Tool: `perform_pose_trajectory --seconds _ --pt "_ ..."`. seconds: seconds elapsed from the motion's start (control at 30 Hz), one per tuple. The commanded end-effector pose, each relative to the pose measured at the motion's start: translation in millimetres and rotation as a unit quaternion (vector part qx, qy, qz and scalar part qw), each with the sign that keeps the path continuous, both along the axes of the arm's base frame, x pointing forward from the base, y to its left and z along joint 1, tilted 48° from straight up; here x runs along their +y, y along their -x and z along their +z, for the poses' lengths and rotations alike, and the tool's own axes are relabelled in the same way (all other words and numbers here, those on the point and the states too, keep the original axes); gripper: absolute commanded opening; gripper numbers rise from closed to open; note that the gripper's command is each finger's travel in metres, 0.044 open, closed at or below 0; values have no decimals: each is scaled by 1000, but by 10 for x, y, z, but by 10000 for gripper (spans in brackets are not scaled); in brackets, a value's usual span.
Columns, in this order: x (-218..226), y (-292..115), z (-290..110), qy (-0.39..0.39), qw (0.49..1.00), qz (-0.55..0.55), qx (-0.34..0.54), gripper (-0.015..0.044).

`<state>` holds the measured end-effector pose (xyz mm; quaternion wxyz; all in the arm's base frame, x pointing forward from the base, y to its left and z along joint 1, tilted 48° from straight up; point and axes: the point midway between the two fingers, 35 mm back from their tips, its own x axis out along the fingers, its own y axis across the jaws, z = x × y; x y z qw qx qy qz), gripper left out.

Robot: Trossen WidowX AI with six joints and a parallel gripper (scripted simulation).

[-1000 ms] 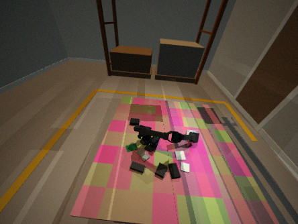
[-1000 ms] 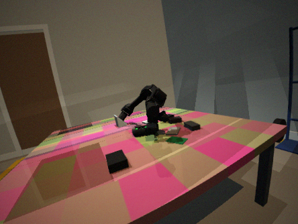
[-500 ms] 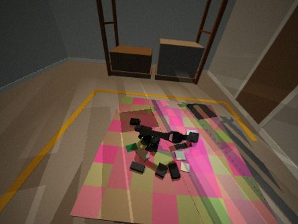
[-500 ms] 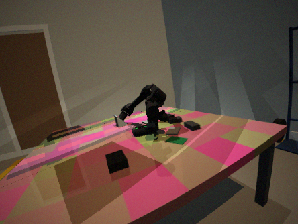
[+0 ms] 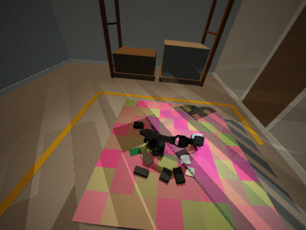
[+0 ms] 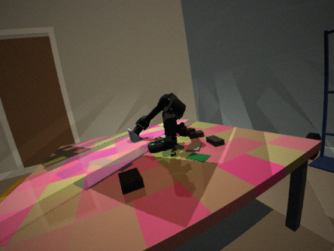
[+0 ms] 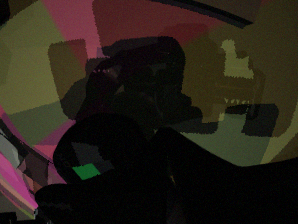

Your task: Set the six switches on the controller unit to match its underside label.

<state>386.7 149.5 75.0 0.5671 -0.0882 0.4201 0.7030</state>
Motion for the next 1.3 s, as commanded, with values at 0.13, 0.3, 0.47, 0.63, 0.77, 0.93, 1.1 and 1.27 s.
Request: perform_pose_trajectory --seconds 0.13,0.3,0.47,0.63,0.77,0.93,1.1,1.27 --pt "26 130 -27 1 1000 14 12 0" --pt "21 173 -25 1 1000 16 15 0" --pt "-27 98 26 -2 1000 4 3 0" --pt "-339 -271 243 8 998 -49 -42 0" --pt "-354 -287 253 9 998 -51 -44 0" --pt "-327 -86 362 -6 996 4 -90 0" --pt "-313 39 420 -16 992 36 -117 0" --pt "-309 43 414 -16 992 37 -116 0"
